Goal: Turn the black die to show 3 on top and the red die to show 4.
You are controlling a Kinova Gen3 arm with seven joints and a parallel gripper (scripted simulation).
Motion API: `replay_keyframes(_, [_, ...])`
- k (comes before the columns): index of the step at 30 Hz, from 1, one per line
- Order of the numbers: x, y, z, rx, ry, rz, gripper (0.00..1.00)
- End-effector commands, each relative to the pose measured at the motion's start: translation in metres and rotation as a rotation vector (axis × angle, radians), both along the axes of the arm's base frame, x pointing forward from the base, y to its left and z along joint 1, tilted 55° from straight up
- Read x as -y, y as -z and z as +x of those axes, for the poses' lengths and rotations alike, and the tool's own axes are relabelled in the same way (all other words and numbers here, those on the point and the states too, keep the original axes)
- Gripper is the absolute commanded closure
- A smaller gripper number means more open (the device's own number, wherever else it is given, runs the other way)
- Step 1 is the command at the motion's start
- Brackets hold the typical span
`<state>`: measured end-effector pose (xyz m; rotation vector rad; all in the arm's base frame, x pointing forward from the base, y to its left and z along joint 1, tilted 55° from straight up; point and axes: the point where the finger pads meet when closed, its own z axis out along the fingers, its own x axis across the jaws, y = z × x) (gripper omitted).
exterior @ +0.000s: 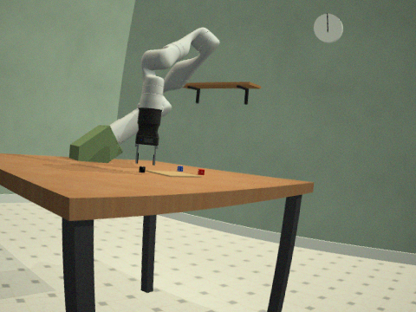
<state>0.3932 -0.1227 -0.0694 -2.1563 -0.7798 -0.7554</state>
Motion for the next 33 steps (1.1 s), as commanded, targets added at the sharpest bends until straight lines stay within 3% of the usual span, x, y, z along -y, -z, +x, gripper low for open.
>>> replay_keyframes(1, [0.0011,-0.0002,0.0001,0.001,0.001,-0.001,0.00])
replay_keyframes(33, [-0.0005,-0.0027,0.0006,0.001,0.001,-0.001,0.00])
